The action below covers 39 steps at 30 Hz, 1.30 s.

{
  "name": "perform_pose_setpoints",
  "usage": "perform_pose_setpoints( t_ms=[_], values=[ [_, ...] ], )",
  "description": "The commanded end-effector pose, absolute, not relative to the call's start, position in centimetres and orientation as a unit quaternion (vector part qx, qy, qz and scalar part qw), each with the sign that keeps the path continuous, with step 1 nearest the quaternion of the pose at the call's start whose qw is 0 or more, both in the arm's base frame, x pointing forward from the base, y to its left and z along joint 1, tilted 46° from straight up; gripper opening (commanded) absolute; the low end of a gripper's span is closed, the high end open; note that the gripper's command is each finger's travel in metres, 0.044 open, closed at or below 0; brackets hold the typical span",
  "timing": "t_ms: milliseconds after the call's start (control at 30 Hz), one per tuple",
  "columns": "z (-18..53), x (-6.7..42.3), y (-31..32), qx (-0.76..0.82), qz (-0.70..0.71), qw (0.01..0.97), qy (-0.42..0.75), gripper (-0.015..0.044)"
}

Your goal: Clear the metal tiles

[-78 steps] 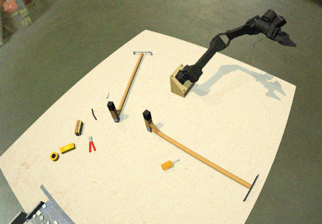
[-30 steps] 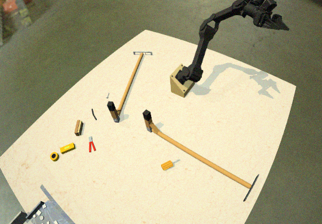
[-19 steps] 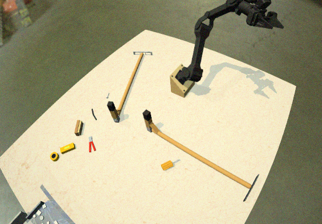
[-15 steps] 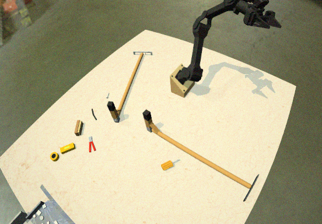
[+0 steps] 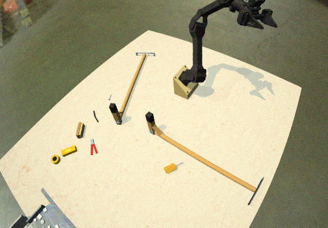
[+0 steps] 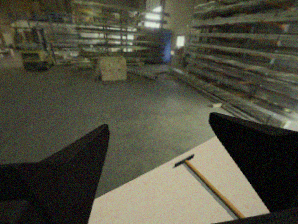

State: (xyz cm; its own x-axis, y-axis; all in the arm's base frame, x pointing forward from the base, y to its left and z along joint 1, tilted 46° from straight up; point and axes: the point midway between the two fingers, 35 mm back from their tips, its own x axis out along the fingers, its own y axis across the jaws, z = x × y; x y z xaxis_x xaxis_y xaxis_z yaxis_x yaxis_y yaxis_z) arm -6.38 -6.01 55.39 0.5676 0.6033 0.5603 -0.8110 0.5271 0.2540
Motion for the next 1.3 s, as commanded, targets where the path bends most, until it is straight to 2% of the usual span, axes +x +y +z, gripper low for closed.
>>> perform_pose_setpoints(
  t_ms=[0, 1267],
  values=[
    [54.6, -5.8, -6.7, 0.253, 0.416, 0.851, -0.197, 0.044],
    [46.5, 2.1, -11.7, 0.237, 0.423, 0.87, -0.09, 0.044]
  ],
)
